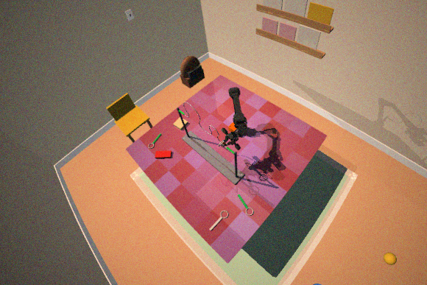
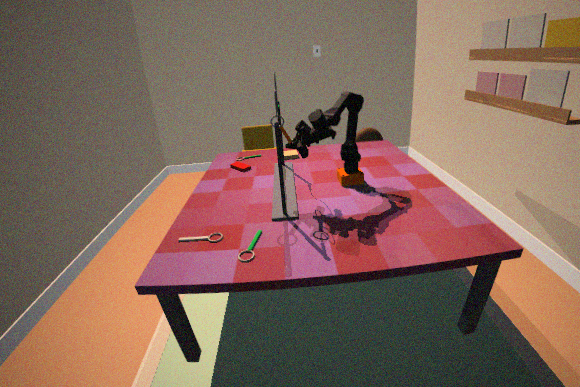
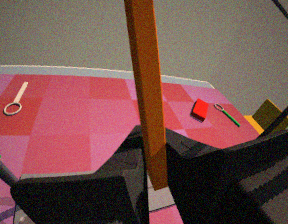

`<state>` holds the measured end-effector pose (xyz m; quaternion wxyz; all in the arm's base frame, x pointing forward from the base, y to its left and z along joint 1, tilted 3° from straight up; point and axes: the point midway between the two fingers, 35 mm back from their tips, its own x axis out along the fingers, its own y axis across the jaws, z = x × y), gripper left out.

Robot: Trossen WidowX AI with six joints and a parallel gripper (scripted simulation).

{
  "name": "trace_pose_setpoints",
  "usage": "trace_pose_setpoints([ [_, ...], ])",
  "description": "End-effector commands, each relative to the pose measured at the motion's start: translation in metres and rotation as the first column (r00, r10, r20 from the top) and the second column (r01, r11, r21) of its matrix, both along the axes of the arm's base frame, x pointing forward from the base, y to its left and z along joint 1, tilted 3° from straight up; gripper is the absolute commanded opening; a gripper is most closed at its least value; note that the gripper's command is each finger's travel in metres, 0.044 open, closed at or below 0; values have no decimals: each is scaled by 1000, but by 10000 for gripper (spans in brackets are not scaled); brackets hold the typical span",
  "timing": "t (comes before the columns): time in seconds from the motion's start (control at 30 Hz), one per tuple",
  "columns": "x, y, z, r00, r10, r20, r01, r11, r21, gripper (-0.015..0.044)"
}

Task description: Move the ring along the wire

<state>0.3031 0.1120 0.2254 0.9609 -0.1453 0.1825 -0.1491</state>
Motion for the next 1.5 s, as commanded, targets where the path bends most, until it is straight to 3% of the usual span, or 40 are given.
trace_pose_setpoints([
  [0.0,2,13,-3,1000,5,5,-5,997,74,-150],
  [0.53,6,49,-7,1000,11,25,-17,969,245,-150],
  [1.47,9,80,-7,999,12,31,-21,961,277,-150],
])
